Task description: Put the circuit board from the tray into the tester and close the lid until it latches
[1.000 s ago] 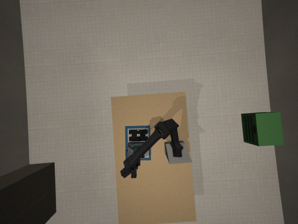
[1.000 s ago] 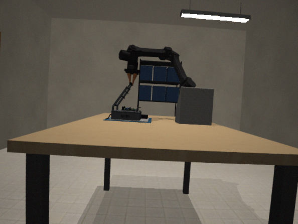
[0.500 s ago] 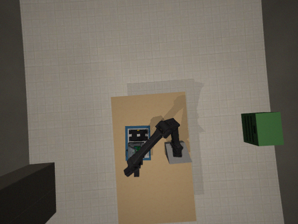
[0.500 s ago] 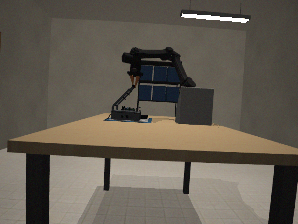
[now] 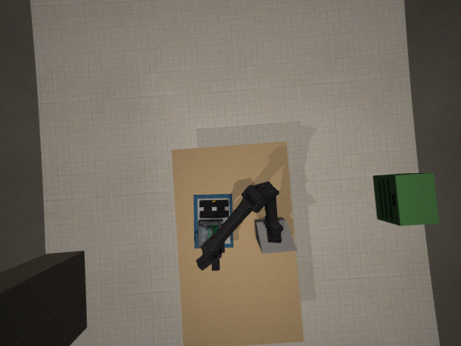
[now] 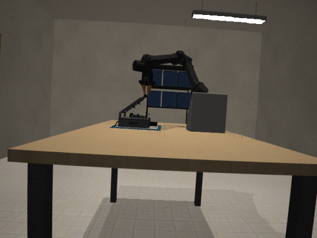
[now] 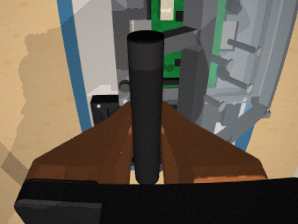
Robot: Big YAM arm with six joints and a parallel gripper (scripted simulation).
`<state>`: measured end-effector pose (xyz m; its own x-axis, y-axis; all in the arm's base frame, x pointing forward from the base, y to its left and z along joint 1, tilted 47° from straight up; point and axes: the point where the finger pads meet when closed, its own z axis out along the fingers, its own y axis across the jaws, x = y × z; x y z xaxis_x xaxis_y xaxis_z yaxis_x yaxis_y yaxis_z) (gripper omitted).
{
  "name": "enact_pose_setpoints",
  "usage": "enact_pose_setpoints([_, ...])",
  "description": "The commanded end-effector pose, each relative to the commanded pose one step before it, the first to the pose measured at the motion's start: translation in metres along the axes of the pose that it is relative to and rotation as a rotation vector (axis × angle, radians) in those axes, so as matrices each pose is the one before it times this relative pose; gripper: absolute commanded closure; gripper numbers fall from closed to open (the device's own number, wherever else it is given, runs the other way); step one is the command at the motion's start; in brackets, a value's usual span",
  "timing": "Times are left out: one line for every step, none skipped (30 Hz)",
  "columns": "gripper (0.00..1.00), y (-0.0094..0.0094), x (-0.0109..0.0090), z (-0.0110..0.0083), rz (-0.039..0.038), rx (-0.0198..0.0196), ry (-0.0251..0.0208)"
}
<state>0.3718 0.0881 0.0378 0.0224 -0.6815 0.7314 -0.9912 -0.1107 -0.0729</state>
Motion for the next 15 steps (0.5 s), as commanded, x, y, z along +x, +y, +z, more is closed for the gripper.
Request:
enact_pose_setpoints([1.0, 0.00707, 0.00005, 0.01772, 0.00206, -0.03166, -0.00682])
enact_pose_setpoints([1.0, 0.00115, -0.00003, 0.00194, -0.00043, -0.00013, 0.00008])
enact_pose_setpoints([1.0, 0.00114, -0.00002, 0.00194, -0.00037, -0.00011, 0.00007])
enact_pose_setpoints([1.0, 0.00114, -0.00001, 0.00191, -0.00032, -0.0001, 0.00007])
enact_pose_setpoints([1.0, 0.00114, 0.0, 0.00188, -0.00027, -0.00009, 0.00007])
enact_pose_setpoints([1.0, 0.00114, 0.00001, 0.00185, -0.00024, -0.00008, 0.00006])
enact_pose_setpoints([1.0, 0.00114, 0.00001, 0.00183, -0.0002, -0.00007, 0.00006])
enact_pose_setpoints([1.0, 0.00114, 0.00002, 0.0018, -0.00017, -0.00006, 0.00006])
enact_pose_setpoints([1.0, 0.00102, 0.0, 0.002, -0.00016, -0.00005, 0.00003])
enact_pose_setpoints([1.0, 0.00098, 0.0, 0.00203, -0.00014, -0.00004, 0.00003])
enact_pose_setpoints([1.0, 0.0, 0.0, 0.0, 0.0, 0.0, 0.0])
enact_pose_setpoints([1.0, 0.0, 0.0, 0.0, 0.0, 0.0, 0.0])
enact_pose_setpoints([1.0, 0.00099, 0.00001, 0.002, -0.00012, -0.00004, 0.00003])
enact_pose_setpoints([1.0, 0.00099, 0.00002, 0.00197, -0.00011, -0.00004, 0.00004])
enact_pose_setpoints([1.0, 0.00099, 0.00002, 0.00194, -0.00009, -0.00004, 0.00004])
